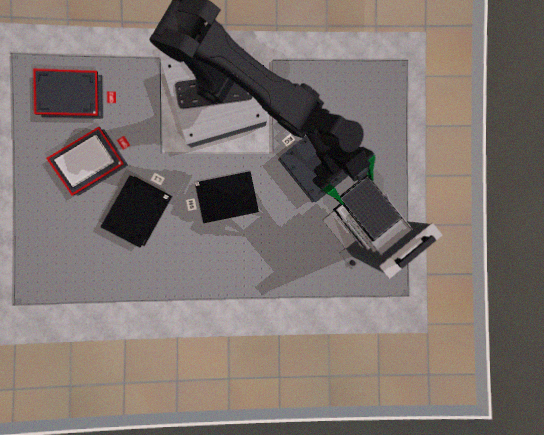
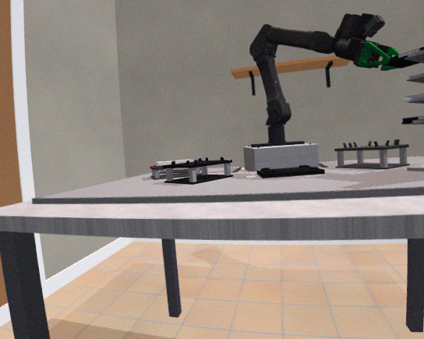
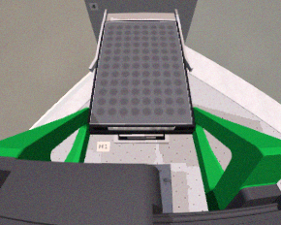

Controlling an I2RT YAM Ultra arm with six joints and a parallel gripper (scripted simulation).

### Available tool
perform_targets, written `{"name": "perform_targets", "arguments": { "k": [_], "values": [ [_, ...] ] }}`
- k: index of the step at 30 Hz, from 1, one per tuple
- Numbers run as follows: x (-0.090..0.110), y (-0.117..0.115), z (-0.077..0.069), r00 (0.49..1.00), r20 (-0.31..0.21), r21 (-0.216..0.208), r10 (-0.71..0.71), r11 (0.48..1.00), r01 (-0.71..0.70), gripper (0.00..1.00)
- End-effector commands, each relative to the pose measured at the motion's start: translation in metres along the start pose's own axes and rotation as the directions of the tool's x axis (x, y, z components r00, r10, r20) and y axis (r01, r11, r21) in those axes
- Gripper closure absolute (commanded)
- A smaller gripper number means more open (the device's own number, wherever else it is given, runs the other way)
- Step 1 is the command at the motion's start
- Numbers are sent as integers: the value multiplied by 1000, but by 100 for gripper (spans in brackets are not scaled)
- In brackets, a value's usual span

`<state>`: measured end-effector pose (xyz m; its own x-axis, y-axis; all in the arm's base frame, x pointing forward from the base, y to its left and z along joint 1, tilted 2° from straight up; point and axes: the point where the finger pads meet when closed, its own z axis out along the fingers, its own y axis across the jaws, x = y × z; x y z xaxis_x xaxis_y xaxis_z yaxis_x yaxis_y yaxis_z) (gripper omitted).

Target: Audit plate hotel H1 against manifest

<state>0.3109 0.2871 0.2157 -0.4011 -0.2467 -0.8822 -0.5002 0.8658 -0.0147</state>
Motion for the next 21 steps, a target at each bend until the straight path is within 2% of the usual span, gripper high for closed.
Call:
{"name": "perform_targets", "arguments": {
  "k": [1,7,8,21],
  "values": [
    [-7,0,-1,1000,19,-2,2,1000,-2,14],
    [-8,0,2,1000,20,-2,2,1000,-2,14],
    [-7,0,2,1000,19,-2,2,1000,-2,0],
    [-7,0,2,1000,19,-2,2,1000,-2,0]
  ]
}}
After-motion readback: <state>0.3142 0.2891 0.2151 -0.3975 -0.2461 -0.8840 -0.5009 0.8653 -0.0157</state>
